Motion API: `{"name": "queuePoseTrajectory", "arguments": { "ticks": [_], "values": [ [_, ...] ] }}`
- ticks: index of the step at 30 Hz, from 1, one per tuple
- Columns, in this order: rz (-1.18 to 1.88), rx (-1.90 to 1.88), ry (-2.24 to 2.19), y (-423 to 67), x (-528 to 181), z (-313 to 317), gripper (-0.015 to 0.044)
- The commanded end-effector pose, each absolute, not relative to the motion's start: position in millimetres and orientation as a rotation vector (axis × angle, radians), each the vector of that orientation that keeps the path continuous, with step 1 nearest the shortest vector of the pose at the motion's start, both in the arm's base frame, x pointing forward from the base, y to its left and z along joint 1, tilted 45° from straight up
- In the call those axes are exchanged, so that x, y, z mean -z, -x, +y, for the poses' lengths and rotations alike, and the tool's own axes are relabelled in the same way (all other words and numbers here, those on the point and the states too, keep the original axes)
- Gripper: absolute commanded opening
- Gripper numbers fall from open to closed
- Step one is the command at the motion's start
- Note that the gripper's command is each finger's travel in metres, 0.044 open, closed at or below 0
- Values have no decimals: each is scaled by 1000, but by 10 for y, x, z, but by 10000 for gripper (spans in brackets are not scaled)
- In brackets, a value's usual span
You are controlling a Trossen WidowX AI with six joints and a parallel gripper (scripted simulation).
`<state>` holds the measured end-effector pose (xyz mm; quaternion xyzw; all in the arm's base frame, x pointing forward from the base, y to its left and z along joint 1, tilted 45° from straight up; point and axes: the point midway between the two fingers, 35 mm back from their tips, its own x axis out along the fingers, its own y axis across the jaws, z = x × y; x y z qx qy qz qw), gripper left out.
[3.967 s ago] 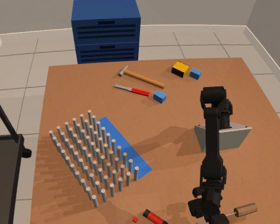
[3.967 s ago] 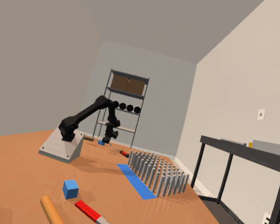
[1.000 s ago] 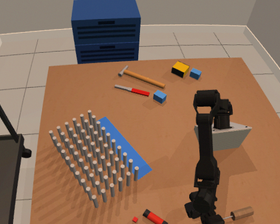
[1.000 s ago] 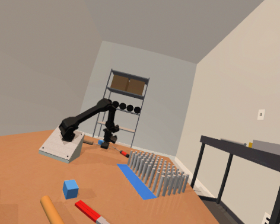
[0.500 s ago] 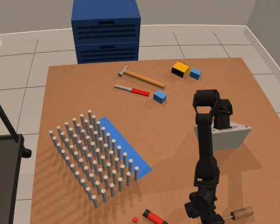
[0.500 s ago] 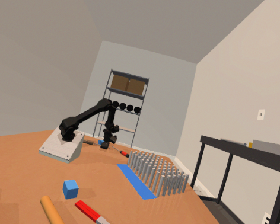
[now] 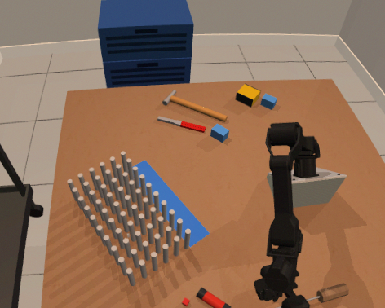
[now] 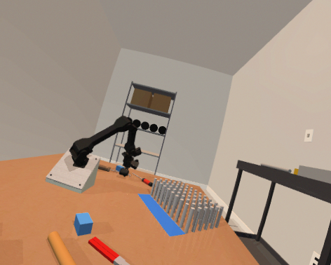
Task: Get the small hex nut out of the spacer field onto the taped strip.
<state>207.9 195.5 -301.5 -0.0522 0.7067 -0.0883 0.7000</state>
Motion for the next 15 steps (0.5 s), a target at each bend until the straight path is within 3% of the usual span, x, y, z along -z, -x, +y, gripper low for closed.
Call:
{"name": "queuePoseTrajectory", "arguments": {
  "ticks": [1, 5, 15],
  "values": [
    [1574, 215, 133, -2076, 2946, 1968, 440],
    [1578, 197, 116, -2110, 2537, 2416, 440],
    [1578, 197, 115, -2110, 2514, 2438, 440]
  ]
}}
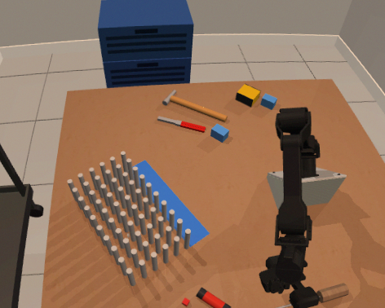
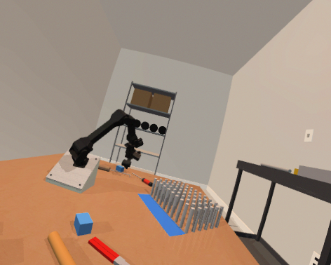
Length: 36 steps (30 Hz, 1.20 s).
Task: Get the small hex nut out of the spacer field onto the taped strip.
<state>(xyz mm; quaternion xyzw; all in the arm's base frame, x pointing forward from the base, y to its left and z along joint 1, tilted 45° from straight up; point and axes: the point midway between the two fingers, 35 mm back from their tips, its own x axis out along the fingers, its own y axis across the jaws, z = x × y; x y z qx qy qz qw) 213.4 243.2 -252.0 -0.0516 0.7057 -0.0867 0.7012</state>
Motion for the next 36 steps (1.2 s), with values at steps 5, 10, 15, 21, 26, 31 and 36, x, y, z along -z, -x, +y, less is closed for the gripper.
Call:
{"name": "queuePoseTrajectory", "arguments": {
  "ticks": [5, 10, 15, 21, 26, 31, 36],
  "values": [
    [1578, 197, 115, -2110, 2514, 2438, 440],
    [1578, 197, 115, -2110, 2514, 2438, 440],
    [1578, 197, 115, -2110, 2514, 2438, 440],
    [1520, 262, 217, -1526, 2534, 2619, 440],
    [1402, 312, 317, -897, 2530, 2676, 440],
    [1241, 322, 386, -325, 2500, 2608, 440],
    [1188, 316, 398, -173, 2486, 2570, 440]
  ]
}}
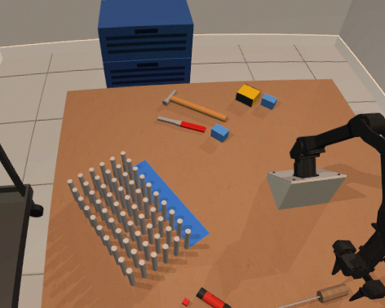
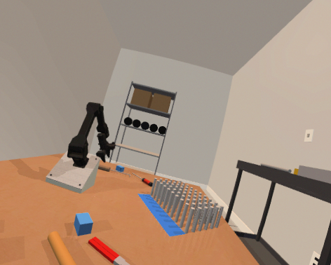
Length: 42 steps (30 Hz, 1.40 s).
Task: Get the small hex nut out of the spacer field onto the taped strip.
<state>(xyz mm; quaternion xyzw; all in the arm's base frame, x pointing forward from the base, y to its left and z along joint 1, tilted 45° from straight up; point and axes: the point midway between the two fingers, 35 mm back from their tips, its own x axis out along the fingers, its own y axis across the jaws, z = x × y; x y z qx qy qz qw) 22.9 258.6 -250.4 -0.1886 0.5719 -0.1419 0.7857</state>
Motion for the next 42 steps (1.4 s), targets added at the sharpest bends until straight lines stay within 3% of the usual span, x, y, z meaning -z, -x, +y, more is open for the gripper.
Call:
{"name": "queuePoseTrajectory", "arguments": {
  "ticks": [1, 3, 9, 42],
  "values": [
    [1188, 316, 398, -173, 2486, 2570, 440],
    [1188, 316, 398, -173, 2486, 2570, 440],
    [1188, 316, 398, -173, 2486, 2570, 282],
    [1189, 316, 399, -140, 2766, 2330, 280]
  ]
}}
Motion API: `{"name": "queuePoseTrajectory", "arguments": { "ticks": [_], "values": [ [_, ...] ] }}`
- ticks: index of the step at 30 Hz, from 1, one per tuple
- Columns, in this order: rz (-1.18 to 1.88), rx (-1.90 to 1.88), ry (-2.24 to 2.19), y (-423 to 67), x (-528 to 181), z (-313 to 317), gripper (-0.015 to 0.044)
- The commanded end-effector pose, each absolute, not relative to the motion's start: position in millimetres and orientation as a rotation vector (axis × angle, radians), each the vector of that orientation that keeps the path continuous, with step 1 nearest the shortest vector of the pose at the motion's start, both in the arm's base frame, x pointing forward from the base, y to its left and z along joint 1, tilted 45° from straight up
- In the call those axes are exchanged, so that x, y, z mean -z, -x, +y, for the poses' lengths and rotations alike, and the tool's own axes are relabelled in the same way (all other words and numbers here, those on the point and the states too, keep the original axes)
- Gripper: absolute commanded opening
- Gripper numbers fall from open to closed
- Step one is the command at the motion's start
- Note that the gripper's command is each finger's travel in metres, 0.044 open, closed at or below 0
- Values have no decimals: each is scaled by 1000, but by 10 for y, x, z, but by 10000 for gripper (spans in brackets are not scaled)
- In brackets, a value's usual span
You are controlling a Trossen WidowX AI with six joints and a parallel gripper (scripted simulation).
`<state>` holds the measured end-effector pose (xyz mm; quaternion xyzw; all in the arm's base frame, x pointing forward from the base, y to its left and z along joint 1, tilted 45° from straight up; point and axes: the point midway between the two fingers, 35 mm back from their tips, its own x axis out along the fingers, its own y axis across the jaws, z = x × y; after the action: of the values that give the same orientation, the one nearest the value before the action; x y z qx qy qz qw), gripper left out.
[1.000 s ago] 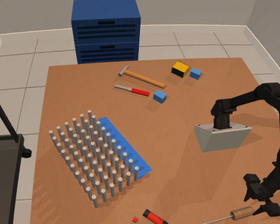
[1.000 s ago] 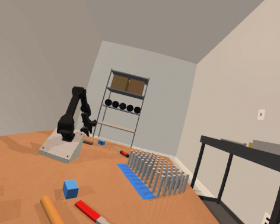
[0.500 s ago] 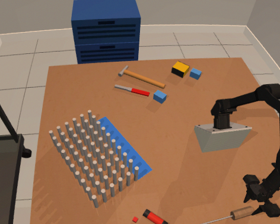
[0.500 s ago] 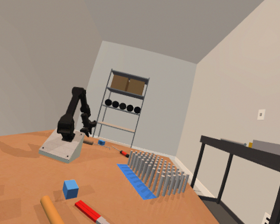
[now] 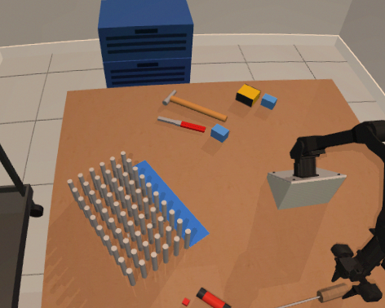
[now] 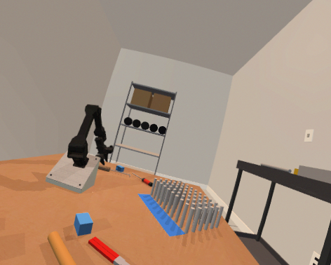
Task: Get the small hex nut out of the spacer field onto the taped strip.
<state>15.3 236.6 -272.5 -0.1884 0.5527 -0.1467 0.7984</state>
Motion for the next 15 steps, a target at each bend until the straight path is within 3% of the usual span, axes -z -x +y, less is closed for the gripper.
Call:
{"name": "queuePoseTrajectory", "arguments": {
  "ticks": [1, 15],
  "values": [
    [1189, 316, 399, -139, 2778, 2318, 280],
    [1189, 317, 399, -122, 2936, 2152, 280]
  ]
}}
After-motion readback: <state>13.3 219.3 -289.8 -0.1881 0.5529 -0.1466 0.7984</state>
